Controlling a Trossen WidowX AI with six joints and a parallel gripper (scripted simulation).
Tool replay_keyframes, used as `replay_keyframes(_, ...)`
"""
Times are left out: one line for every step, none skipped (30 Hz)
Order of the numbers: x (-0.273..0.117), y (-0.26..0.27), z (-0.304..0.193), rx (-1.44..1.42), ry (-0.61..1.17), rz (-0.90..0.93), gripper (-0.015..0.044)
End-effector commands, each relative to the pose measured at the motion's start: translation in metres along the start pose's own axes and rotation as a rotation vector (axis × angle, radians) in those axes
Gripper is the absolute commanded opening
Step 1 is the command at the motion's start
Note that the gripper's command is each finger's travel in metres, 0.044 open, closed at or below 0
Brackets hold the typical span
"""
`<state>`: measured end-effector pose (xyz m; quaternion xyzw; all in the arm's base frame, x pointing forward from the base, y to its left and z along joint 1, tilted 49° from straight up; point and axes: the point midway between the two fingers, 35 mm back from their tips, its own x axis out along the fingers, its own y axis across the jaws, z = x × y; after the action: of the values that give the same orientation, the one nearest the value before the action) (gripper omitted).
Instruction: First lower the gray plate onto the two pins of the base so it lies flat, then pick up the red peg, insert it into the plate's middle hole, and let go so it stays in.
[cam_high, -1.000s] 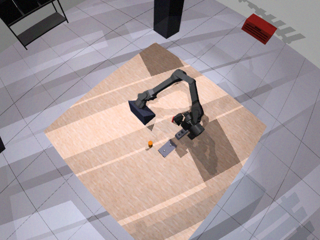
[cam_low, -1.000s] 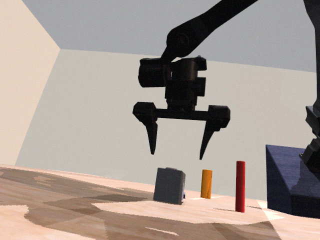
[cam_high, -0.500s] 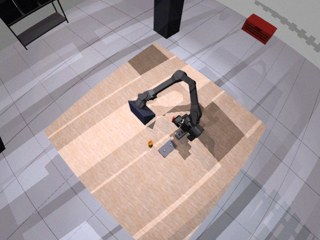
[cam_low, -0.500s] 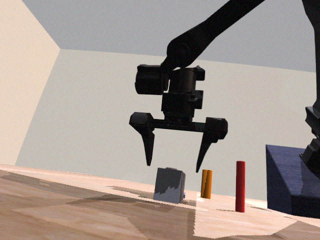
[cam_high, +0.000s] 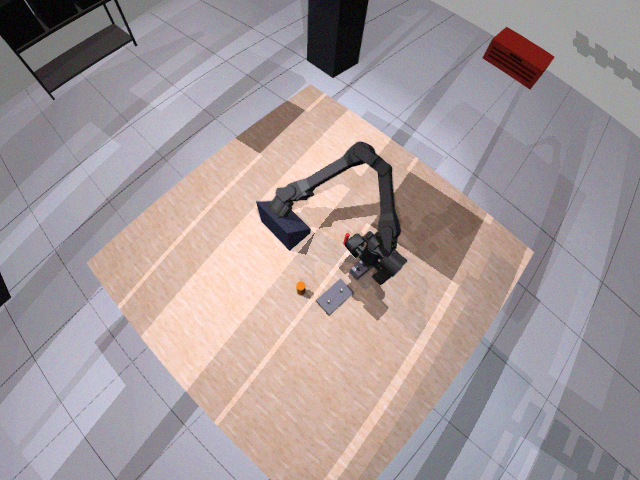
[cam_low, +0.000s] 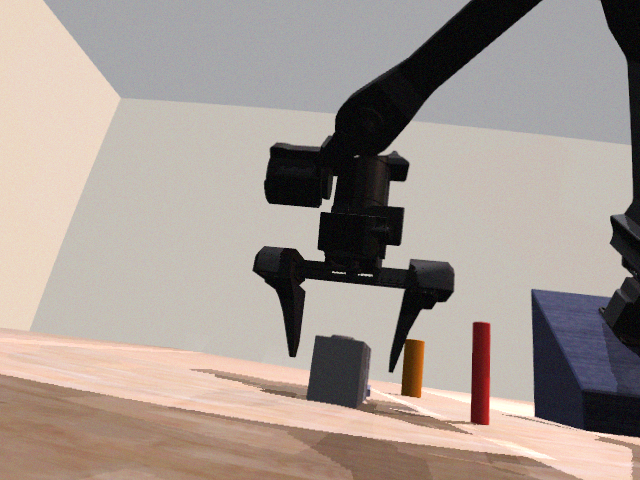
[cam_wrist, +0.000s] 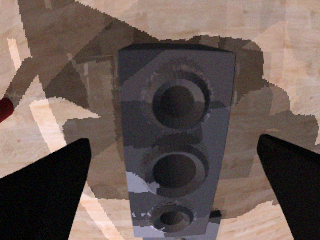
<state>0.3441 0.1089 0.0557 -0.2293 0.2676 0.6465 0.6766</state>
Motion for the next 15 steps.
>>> replay_keyframes(0.007,0.002,-0.001,0.009,-0.005,0.005,0.044)
replay_keyframes(0.008,0.003,-0.001,0.009,-0.005,0.005,0.044)
replay_keyframes(0.01,0.003,-0.001,0.009,-0.005,0.005,0.044)
replay_keyframes(0.011,0.003,-0.001,0.009,-0.005,0.005,0.044)
replay_keyframes(0.013,0.003,-0.001,0.009,-0.006,0.005,0.044)
replay_keyframes(0.014,0.003,-0.001,0.009,-0.006,0.005,0.044)
replay_keyframes(0.016,0.003,-0.001,0.009,-0.006,0.005,0.044)
replay_keyframes(0.018,0.003,-0.001,0.009,-0.007,0.005,0.044)
replay_keyframes(0.019,0.003,-0.001,0.009,-0.007,0.005,0.044)
replay_keyframes(0.021,0.004,0.0,0.009,-0.007,0.005,0.044)
replay_keyframes(0.022,0.004,0.0,0.009,-0.008,0.005,0.044)
replay_keyframes(0.023,0.004,0.0,0.009,-0.008,0.005,0.044)
replay_keyframes(0.023,0.004,0.0,0.009,-0.008,0.006,0.044)
replay_keyframes(0.023,0.004,0.0,0.009,-0.008,0.006,0.0414)
replay_keyframes(0.023,0.004,0.0,0.009,-0.008,0.006,0.0387)
